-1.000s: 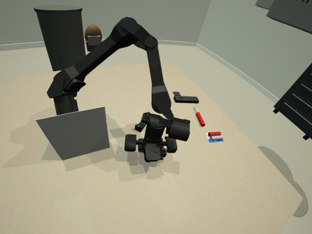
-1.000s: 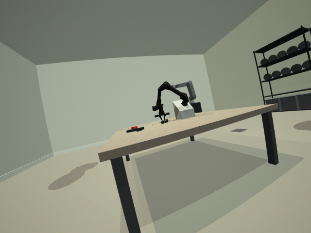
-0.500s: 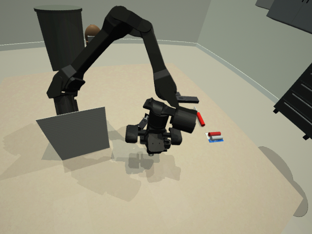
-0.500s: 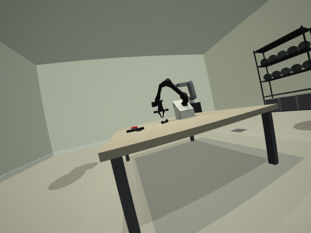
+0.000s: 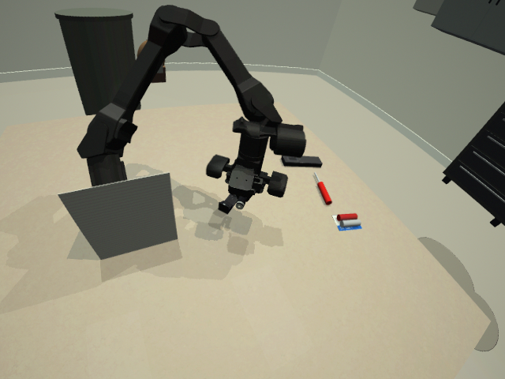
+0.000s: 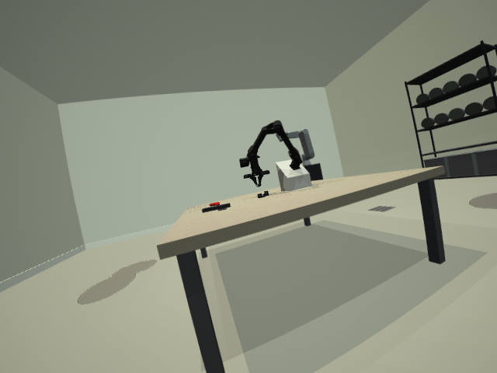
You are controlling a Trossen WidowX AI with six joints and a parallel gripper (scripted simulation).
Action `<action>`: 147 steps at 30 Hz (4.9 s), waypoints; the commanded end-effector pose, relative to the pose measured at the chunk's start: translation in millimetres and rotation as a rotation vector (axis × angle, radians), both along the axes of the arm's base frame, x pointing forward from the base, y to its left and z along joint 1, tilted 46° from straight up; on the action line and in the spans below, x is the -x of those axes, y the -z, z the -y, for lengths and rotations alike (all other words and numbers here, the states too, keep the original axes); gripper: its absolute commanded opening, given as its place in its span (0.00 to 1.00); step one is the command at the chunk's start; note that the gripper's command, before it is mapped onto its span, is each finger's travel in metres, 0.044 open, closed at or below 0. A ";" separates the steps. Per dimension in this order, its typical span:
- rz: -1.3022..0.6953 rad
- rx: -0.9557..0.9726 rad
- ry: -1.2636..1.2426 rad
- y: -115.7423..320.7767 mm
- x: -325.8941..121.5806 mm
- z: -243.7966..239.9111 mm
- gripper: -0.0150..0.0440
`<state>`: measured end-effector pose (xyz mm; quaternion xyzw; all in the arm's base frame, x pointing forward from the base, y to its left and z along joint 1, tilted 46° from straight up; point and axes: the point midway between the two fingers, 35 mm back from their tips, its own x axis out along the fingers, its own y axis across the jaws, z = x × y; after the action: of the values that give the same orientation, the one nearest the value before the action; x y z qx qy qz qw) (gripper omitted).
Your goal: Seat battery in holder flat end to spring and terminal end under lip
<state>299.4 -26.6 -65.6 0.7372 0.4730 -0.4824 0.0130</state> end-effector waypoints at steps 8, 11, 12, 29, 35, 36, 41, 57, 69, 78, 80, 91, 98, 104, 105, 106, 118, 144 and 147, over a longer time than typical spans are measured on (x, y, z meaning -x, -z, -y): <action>-0.126 -0.023 0.139 -46.5 -3.7 -41.6 0.36; -0.129 -0.020 0.139 -45.7 -3.5 -41.9 0.36; -0.136 -0.013 0.133 -44.3 -3.4 -43.1 0.36; -0.272 0.146 -0.004 -14.9 -1.6 -67.4 0.36; -0.300 0.175 -0.028 -13.3 -3.7 -70.3 0.36; -0.304 0.180 -0.032 -13.0 -4.1 -70.8 0.36; -0.328 0.206 -0.053 -11.9 -5.7 -73.3 0.36; -0.400 0.289 -0.120 -8.8 -10.0 -81.4 0.36; -0.418 0.308 -0.137 -9.4 -14.1 -85.3 0.36; -0.419 0.307 -0.137 -11.8 -20.0 -88.6 0.36; -0.419 0.307 -0.138 -12.4 -21.3 -89.3 0.36; -0.423 0.308 -0.141 -15.7 -27.6 -92.2 0.36; -0.424 0.307 -0.142 -17.7 -31.0 -93.6 0.36; -0.425 0.306 -0.143 -17.9 -31.4 -93.7 0.36; -0.425 0.305 -0.143 -17.9 -31.4 -93.6 0.36; -0.425 0.305 -0.143 -17.9 -31.4 -93.6 0.36; -0.414 0.292 -0.132 -16.4 -31.4 -93.4 0.36; -0.323 0.199 -0.048 -5.5 -30.3 -92.3 0.36; -0.314 0.188 -0.039 -4.7 -29.9 -92.3 0.36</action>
<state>322.1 63.6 -60.1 0.6243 0.4369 -0.6474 0.0167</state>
